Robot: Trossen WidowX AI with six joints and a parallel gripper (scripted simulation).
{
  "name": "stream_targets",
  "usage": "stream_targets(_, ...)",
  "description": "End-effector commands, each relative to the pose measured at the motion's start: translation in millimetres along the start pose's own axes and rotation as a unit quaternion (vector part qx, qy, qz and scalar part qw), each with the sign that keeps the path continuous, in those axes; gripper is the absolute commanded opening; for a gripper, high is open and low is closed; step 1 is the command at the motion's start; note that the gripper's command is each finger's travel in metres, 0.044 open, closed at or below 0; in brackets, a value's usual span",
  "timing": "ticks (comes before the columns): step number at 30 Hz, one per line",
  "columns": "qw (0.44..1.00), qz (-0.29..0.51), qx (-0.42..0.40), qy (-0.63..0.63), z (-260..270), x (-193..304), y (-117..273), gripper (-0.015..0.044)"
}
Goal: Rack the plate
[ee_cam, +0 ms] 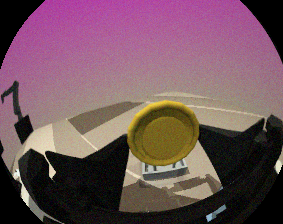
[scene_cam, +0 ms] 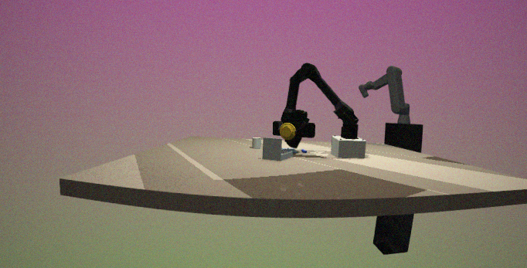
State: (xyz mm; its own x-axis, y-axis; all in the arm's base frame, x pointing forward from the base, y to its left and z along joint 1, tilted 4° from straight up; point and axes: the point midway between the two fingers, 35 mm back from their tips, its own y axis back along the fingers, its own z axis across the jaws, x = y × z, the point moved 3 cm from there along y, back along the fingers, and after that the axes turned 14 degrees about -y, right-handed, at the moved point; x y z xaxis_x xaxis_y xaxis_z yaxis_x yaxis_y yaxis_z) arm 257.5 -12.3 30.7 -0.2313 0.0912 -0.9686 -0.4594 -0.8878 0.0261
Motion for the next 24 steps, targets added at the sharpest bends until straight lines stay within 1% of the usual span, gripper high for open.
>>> stream_targets(1,1.000,0.000,0.002,0.000,0.2,3.7,-0.6,0.0000)
stream_targets(24,1.000,0.012,0.002,-0.004,0.2,33.9,-8.1,0.0000)
